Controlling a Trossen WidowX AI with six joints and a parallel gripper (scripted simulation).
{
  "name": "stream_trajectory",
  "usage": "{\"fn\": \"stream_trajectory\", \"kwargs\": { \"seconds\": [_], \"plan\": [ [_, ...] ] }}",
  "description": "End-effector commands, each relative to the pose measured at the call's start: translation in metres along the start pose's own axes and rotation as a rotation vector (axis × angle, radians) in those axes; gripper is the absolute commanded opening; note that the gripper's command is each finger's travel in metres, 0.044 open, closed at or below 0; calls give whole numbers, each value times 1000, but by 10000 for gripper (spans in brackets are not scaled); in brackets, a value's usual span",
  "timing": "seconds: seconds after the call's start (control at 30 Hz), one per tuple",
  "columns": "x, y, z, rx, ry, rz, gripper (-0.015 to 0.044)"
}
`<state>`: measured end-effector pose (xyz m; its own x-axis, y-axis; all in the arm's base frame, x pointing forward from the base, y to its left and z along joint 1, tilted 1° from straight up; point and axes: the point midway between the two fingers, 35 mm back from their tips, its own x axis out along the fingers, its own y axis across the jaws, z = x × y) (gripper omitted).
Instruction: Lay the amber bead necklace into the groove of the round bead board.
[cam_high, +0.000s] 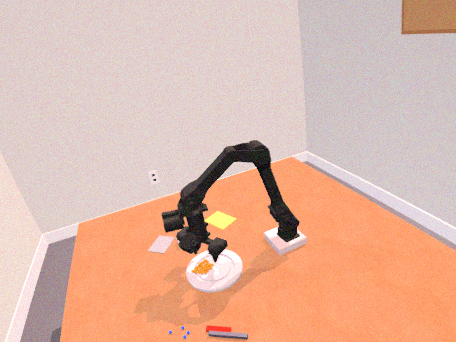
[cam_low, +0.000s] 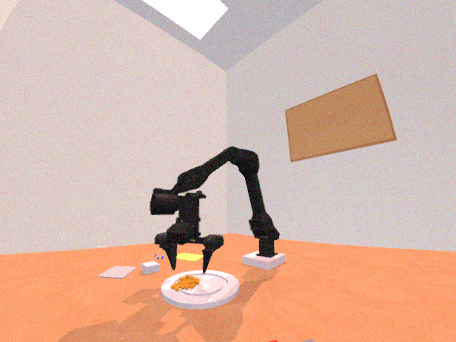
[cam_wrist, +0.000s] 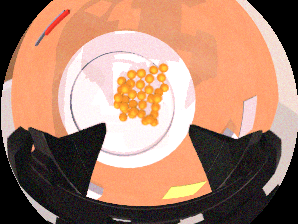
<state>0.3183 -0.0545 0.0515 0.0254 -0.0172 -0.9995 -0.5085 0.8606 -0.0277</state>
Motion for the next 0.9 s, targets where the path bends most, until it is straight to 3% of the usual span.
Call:
{"fn": "stream_trajectory", "kwargs": {
  "seconds": [0.0,0.53,0.57,0.63,0.87],
  "plan": [
    [-16,-1,1,-3,-7,-4,440],
    [-30,0,0,-5,-6,-1,440],
    [-30,0,1,10,-6,-1,414],
    [-28,0,5,127,-6,-1,380],
    [-20,0,30,761,-9,2,380]
  ]
}}
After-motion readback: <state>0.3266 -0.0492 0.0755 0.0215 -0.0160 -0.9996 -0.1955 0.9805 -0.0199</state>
